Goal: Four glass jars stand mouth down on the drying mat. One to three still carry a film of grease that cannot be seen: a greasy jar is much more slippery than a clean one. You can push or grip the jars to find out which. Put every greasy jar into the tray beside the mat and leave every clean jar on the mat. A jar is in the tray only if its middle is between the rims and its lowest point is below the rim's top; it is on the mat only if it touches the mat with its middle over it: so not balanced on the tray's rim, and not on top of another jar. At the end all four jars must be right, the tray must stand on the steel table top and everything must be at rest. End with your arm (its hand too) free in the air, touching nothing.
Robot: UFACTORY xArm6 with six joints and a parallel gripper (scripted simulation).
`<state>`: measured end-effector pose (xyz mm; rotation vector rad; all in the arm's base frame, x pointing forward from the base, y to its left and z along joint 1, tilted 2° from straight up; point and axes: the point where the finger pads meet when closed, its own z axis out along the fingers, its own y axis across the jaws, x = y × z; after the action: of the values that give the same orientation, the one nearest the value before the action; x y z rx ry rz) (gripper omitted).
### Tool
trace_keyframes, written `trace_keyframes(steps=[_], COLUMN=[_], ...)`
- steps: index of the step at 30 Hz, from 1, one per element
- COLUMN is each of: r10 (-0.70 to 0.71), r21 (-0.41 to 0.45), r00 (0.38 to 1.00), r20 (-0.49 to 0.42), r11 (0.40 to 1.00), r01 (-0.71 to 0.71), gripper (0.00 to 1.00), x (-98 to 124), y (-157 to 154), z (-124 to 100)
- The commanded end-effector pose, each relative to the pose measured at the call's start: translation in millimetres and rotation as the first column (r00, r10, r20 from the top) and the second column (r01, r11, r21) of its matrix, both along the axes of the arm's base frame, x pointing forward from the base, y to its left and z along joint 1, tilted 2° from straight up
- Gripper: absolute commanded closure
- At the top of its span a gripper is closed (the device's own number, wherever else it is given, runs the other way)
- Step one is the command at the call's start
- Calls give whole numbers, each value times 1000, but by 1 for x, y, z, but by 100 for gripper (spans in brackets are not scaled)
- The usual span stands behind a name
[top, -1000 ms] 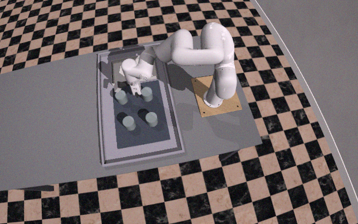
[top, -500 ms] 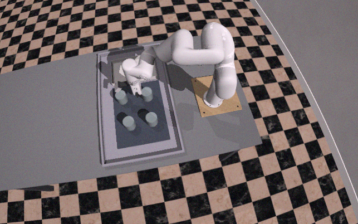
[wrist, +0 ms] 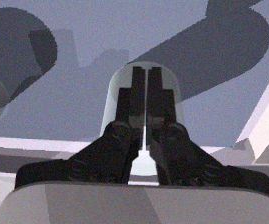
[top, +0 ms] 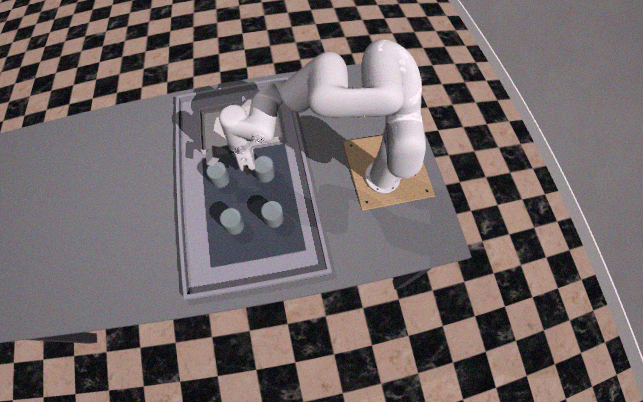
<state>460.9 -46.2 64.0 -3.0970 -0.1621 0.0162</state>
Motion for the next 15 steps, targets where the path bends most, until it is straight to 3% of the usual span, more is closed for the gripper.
trace_keyframes(steps=[1, 15], r10=[0, 0], r21=[-1, -1], r00=[1000, 1000], r20=[4, 4], r11=[1000, 1000], r01=[0, 0], gripper=[100, 100], x=[1, -1], y=[0, 0], z=[2, 2])
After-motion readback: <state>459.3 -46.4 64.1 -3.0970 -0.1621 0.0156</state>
